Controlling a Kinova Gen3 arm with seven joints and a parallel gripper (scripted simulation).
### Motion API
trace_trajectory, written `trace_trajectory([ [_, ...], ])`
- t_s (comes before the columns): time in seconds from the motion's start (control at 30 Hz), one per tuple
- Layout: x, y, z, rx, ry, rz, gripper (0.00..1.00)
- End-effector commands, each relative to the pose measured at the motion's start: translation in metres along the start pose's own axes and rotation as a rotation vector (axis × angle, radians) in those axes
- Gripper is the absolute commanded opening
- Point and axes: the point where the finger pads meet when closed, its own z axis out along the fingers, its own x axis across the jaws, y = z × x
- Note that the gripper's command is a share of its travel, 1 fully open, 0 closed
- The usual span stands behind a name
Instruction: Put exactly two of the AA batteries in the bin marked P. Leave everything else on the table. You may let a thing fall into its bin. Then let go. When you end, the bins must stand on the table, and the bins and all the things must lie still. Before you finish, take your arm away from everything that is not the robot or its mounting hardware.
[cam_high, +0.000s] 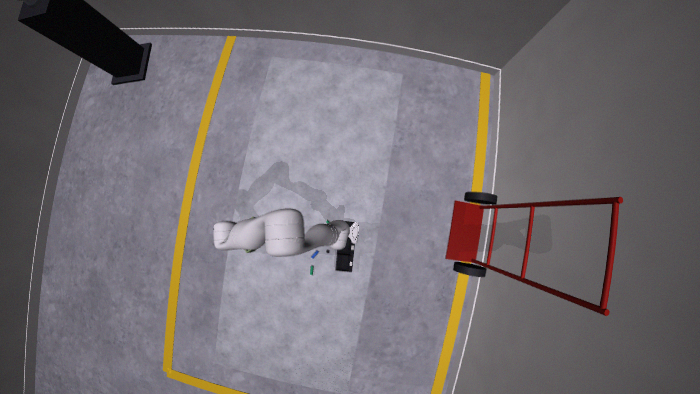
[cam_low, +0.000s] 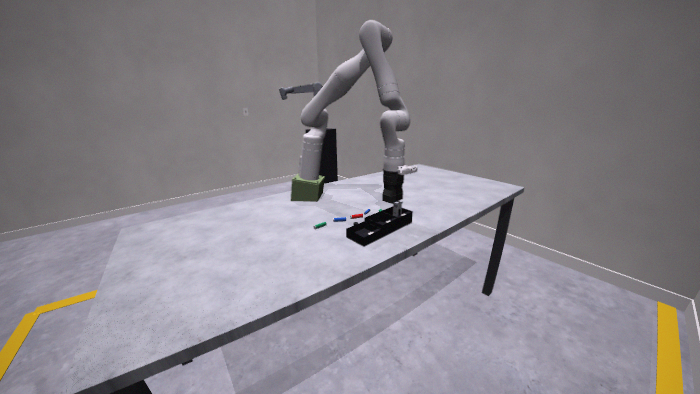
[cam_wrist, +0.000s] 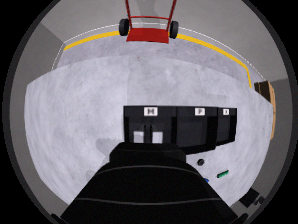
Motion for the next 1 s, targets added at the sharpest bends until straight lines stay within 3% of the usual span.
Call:
trace_trajectory([
  [0.0,0.000,-0.002,-0.005,0.005,-0.001,0.000,0.31],
  [0.7,0.000,-0.002,-0.028,0.005,-0.001,0.000,0.31],
  [0.97,0.000,-0.001,-0.059,0.005,-0.001,0.000,0.31],
])
